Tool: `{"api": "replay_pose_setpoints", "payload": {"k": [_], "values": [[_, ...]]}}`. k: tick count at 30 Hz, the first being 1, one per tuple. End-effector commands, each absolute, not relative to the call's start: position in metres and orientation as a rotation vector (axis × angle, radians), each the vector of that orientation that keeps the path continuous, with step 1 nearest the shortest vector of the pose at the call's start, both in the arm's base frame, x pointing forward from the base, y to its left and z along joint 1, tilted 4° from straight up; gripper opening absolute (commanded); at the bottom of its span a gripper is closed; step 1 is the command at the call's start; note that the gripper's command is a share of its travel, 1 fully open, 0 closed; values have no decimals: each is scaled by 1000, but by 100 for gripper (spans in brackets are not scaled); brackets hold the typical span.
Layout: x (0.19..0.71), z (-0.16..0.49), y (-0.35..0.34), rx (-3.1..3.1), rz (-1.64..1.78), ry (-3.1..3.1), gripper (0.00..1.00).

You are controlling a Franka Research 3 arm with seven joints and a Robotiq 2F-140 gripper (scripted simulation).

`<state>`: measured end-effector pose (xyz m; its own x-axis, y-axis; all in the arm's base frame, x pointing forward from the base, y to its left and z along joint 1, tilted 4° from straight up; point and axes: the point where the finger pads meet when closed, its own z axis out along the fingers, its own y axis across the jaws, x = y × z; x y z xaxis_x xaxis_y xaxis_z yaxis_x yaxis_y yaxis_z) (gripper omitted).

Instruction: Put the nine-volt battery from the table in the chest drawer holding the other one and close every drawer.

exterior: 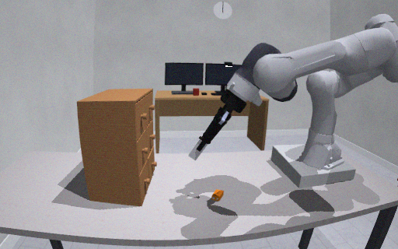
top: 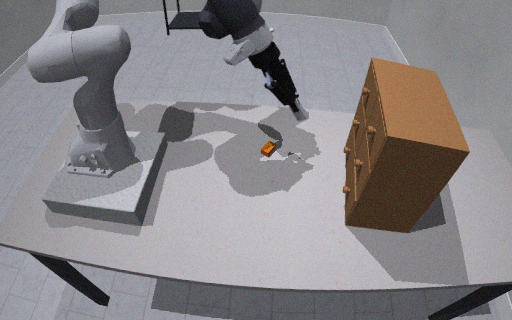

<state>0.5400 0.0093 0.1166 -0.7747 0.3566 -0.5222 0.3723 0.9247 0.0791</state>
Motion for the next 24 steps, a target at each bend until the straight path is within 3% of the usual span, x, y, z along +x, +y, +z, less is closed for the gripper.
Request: {"api": "replay_pose_setpoints", "payload": {"k": [1,21,22,24], "values": [[563,117,-1,373,-53,2382,0],[577,102,-4,359,-74,2260,0],[577,102,-4,359,-74,2260,20],[577,102,-4,359,-74,2260,20]]}}
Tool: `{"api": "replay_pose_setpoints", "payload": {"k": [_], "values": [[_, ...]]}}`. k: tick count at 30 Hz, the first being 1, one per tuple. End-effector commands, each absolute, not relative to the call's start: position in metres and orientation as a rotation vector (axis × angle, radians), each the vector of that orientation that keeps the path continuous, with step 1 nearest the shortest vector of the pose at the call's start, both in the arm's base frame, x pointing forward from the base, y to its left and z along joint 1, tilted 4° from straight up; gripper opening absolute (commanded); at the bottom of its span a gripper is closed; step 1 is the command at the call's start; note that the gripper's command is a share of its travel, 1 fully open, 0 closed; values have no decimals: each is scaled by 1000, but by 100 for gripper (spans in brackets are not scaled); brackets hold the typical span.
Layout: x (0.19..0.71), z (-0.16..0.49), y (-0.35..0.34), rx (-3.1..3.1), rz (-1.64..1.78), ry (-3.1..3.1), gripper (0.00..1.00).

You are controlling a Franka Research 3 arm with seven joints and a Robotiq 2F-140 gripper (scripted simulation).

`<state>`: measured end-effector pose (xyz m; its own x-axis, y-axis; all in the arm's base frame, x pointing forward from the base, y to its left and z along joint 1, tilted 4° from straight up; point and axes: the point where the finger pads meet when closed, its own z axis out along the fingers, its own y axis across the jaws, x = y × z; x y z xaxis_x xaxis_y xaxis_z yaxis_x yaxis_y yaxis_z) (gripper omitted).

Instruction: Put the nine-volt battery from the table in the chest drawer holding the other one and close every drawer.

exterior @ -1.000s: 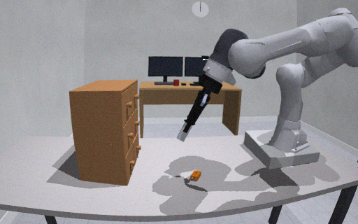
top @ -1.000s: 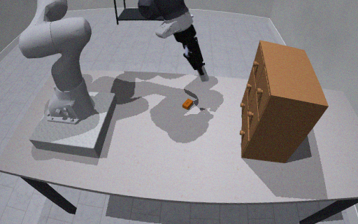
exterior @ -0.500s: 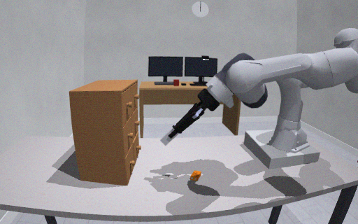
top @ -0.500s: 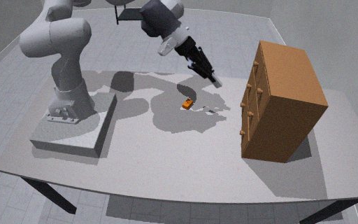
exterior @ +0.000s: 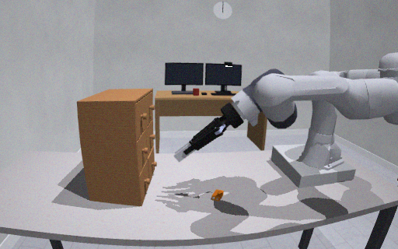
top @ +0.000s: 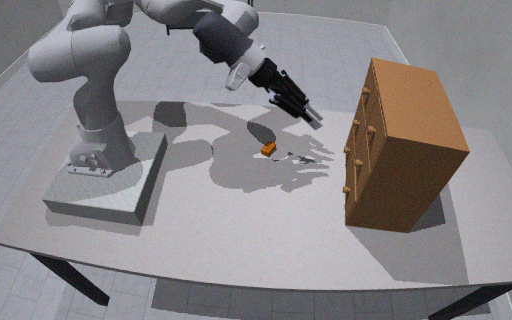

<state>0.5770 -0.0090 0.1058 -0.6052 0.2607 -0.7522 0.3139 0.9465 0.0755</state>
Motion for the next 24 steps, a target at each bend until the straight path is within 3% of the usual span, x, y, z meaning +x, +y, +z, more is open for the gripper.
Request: {"api": "replay_pose_setpoints", "payload": {"k": [1,24], "values": [[577,102,-4,359,-74,2260,20],[578,101,-4,359,-74,2260,20]]}}
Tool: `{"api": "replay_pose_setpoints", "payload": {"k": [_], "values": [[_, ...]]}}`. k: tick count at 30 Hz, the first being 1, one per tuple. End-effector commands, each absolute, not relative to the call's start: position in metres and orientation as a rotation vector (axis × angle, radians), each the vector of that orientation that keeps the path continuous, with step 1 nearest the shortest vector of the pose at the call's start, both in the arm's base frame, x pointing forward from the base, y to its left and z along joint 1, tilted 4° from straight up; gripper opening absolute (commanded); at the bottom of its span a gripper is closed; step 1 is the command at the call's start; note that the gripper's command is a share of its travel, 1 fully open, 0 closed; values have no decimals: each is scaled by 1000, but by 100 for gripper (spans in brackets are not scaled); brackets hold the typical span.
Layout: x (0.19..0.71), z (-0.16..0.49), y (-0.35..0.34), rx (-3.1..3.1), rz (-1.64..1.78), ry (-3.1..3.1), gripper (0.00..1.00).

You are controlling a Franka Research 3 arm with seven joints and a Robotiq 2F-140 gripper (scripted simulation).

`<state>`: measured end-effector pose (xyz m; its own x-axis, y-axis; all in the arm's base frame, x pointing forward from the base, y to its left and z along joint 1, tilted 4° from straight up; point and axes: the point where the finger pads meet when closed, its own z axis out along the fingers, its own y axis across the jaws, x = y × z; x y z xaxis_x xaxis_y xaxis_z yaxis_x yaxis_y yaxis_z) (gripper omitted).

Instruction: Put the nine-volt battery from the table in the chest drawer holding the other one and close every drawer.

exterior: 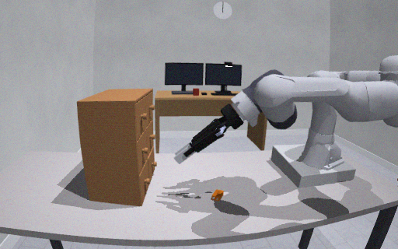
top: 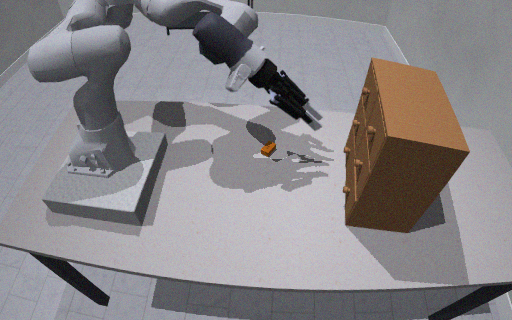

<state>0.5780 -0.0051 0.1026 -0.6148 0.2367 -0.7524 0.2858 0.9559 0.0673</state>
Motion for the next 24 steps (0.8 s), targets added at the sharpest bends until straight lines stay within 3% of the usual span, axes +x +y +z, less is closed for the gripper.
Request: {"api": "replay_pose_setpoints", "payload": {"k": [1,24], "values": [[579,100,-5,359,-74,2260,20],[633,23,-15,359,-74,2260,20]]}}
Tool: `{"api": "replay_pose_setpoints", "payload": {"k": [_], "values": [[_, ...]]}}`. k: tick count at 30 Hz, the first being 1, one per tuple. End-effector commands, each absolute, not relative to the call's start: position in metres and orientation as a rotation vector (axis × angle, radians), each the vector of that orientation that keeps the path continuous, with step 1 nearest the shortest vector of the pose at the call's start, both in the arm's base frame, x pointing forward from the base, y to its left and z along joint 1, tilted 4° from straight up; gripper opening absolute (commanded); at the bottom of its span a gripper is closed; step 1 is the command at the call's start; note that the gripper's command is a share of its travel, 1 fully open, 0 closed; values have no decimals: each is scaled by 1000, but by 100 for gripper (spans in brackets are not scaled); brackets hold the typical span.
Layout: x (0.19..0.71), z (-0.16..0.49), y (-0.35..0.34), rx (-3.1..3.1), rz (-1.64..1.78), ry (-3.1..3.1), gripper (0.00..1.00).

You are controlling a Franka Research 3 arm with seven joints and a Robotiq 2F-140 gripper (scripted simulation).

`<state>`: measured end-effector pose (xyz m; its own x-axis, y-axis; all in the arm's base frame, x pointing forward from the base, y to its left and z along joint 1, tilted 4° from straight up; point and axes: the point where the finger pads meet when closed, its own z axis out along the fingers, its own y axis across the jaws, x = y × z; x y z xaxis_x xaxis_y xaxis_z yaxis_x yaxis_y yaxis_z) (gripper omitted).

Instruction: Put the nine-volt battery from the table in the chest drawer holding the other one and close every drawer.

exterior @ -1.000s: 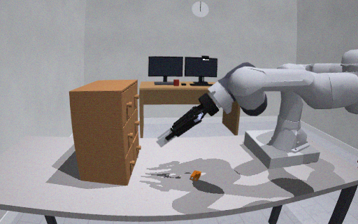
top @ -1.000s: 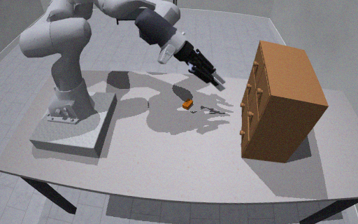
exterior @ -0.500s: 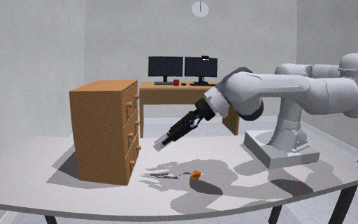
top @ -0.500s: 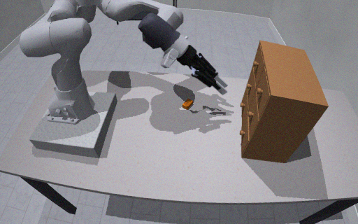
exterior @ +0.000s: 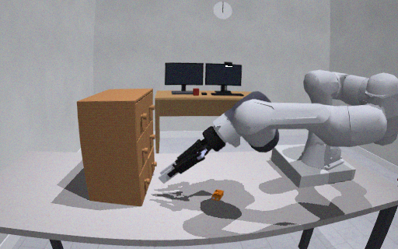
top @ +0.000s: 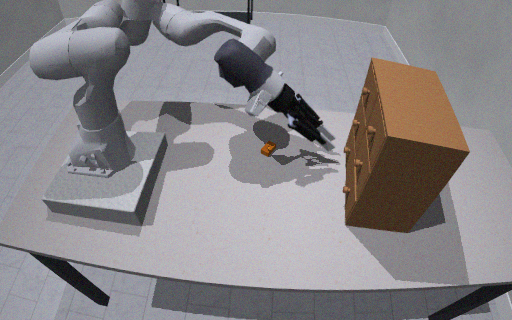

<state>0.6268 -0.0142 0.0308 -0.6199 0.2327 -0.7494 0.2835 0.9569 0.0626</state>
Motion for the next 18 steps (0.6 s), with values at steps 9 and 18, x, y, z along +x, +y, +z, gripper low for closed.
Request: {"api": "replay_pose_setpoints", "payload": {"k": [9,18], "values": [[640,14,-16,359,-74,2260,20],[640,14,-16,359,-74,2260,20]]}}
